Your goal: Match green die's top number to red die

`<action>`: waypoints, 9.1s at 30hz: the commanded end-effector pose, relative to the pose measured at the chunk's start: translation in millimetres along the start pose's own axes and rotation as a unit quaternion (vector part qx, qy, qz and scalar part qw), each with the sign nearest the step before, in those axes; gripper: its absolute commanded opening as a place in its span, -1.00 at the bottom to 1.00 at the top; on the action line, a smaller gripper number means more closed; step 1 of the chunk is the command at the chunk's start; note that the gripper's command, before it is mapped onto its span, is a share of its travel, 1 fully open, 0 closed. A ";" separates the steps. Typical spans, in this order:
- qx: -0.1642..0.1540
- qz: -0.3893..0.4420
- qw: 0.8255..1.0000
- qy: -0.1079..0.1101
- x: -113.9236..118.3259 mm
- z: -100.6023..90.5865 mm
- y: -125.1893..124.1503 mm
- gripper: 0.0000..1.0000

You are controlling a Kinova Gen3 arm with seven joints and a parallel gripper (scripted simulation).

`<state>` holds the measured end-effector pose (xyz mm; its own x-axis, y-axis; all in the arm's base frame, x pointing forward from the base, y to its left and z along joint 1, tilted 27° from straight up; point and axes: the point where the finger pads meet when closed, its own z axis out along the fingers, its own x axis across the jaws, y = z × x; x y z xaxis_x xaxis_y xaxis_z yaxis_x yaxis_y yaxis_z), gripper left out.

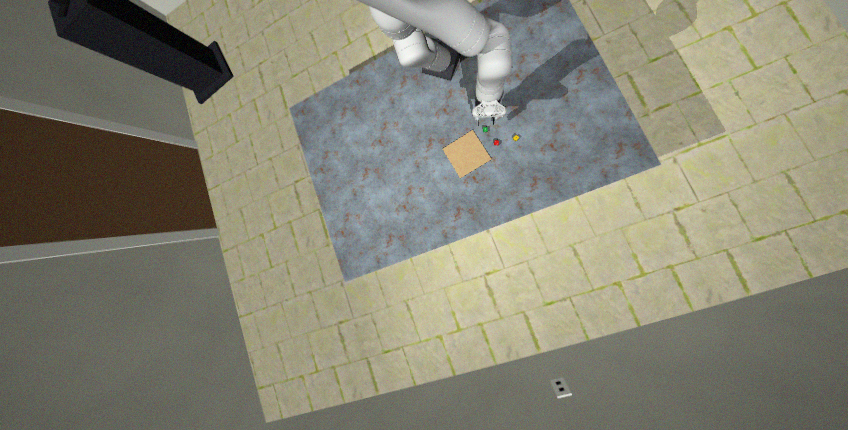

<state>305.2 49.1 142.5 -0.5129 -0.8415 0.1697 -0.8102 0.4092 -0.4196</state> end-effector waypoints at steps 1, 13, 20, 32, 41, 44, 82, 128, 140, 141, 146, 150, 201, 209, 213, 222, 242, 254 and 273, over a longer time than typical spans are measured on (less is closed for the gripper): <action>0.000 -0.005 1.000 -0.001 -0.5 -0.2 0.0 1.00; 0.000 -0.016 1.000 -0.002 -1.5 -0.2 0.3 0.27; 0.000 -0.016 1.000 -0.002 -1.5 -0.2 0.3 0.27; 0.000 -0.016 1.000 -0.002 -1.5 -0.2 0.3 0.27; 0.000 -0.016 1.000 -0.002 -1.5 -0.2 0.3 0.27; 0.000 -0.016 1.000 -0.002 -1.5 -0.2 0.3 0.27; 0.000 -0.016 1.000 -0.002 -1.7 29.6 -0.6 0.27; 0.000 -0.016 1.000 -0.002 -1.9 52.2 -1.2 0.27; 0.000 -0.016 1.000 -0.002 -1.9 52.2 -1.2 0.27; 0.000 -0.016 1.000 -0.002 -1.9 52.2 -1.2 0.27; 0.000 -0.016 1.000 -0.002 -1.9 52.2 -1.2 0.27; 0.000 -0.016 1.000 -0.002 -1.9 52.2 -1.2 0.27; 0.000 -0.016 1.000 -0.002 -2.0 72.2 -1.2 0.27; 0.000 -0.016 1.000 -0.002 -2.0 72.2 -1.2 0.27; 0.000 -0.016 1.000 -0.002 -2.0 72.2 -1.2 0.27; 0.000 -0.016 1.000 -0.002 -2.0 72.2 -1.2 -0.32; 0.000 -0.016 1.000 -0.002 -2.0 72.2 -1.2 -0.32; 0.000 -0.016 1.000 -0.002 -2.0 72.1 -1.2 -0.32; 0.000 -0.016 1.000 -0.002 -1.9 47.5 -1.2 -0.32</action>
<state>319.9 27.0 95.5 -0.4923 -0.8485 0.1941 -0.8253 0.3841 -0.4140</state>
